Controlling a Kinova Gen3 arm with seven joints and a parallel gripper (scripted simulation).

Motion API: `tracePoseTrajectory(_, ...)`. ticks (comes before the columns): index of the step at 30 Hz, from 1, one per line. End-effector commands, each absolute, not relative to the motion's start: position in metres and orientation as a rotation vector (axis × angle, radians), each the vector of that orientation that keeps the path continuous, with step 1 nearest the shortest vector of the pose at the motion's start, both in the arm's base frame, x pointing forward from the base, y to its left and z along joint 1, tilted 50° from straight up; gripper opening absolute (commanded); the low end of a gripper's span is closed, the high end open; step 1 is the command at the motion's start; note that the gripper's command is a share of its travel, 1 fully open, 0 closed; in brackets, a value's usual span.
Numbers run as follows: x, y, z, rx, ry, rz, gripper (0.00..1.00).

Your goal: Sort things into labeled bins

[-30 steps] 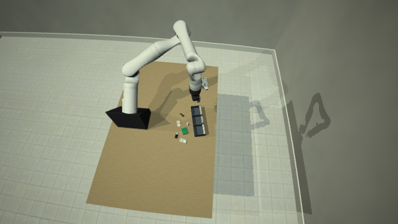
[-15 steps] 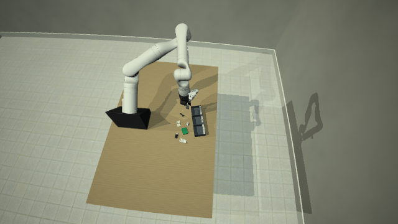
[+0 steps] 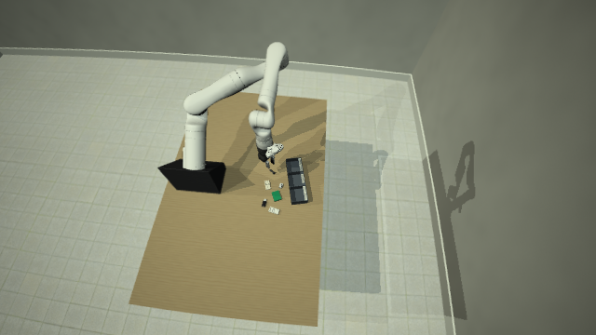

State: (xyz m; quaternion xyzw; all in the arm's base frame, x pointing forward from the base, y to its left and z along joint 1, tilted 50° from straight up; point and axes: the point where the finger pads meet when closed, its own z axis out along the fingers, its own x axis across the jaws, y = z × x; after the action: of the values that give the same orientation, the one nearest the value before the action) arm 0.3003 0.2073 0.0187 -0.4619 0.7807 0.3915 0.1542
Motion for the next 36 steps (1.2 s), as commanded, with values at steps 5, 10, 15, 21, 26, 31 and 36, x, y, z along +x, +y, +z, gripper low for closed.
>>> tracePoseTrajectory(5, 0.3030, 0.2071, 0.0179, -1.321, 2.241, 1.122, 0.62)
tracePoseTrajectory(10, 0.3047, 0.2076, 0.0182, -1.321, 2.241, 1.122, 0.62)
tracePoseTrajectory(15, 0.3055, 0.2079, 0.0184, -1.321, 2.241, 1.122, 0.62)
tracePoseTrajectory(21, 0.3059, 0.2081, 0.0186, -1.321, 2.241, 1.122, 0.62)
tracePoseTrajectory(26, 0.3061, 0.2082, 0.0186, -1.321, 2.241, 1.122, 0.62)
tracePoseTrajectory(31, 0.3061, 0.2081, 0.0186, -1.321, 2.241, 1.122, 0.62)
tracePoseTrajectory(36, 0.3062, 0.2082, 0.0186, -1.321, 2.241, 1.122, 0.62)
